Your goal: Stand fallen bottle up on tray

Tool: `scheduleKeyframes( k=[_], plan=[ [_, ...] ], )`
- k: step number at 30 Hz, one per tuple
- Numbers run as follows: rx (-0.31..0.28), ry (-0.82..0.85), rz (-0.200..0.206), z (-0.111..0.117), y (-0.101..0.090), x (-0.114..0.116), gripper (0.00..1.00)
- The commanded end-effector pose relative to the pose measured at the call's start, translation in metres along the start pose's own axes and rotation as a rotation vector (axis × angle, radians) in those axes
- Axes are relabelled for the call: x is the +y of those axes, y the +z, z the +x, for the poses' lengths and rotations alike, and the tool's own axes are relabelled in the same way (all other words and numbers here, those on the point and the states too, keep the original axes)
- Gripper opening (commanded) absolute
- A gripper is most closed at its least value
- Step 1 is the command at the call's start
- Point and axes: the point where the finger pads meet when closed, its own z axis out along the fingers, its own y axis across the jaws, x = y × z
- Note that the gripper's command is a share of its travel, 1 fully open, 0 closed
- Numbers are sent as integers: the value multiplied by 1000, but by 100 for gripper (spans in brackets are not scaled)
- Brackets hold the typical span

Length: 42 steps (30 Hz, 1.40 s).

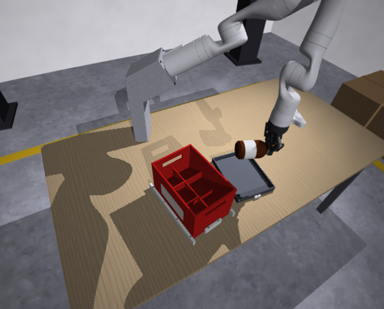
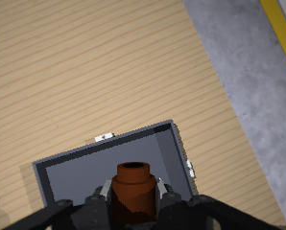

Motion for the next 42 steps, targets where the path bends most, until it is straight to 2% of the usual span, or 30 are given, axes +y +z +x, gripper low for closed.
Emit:
scheduleKeyframes(
  k=[1,13,32,42],
  plan=[
    [0,0,-1,0,0,0,0],
    [0,16,-1,0,0,0,0],
    [0,240,-1,0,0,0,0],
    [0,262,-1,0,0,0,0]
  ],
)
